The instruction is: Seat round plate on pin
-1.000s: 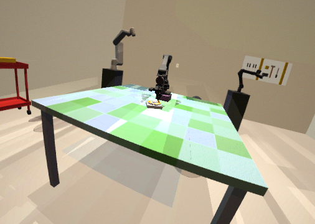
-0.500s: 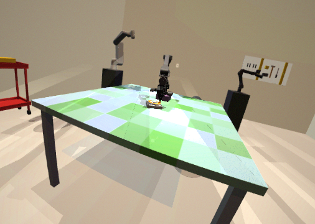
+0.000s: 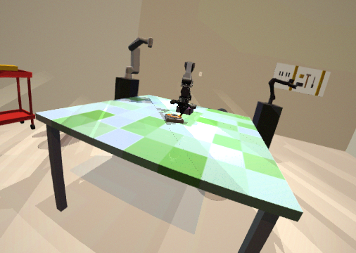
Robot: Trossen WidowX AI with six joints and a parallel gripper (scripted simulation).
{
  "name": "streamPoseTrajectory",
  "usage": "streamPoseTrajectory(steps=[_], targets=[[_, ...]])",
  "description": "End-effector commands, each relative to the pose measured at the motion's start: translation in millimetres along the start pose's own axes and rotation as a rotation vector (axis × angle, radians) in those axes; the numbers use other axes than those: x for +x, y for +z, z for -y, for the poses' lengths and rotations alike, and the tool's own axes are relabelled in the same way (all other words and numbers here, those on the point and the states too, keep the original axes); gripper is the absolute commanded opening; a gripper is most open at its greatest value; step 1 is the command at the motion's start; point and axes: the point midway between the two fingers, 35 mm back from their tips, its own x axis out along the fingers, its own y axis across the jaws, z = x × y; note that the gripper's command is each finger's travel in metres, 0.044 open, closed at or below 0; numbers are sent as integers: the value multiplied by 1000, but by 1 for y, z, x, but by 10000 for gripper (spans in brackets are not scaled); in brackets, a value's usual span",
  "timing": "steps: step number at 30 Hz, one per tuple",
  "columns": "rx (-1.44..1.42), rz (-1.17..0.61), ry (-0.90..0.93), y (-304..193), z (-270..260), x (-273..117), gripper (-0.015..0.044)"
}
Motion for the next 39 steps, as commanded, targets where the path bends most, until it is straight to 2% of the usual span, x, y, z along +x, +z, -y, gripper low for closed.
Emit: streamPoseTrajectory(steps=[1,39], targets=[[4,-3,1,4,-2,0,0],[4,1,1,48,6,-4,0]])
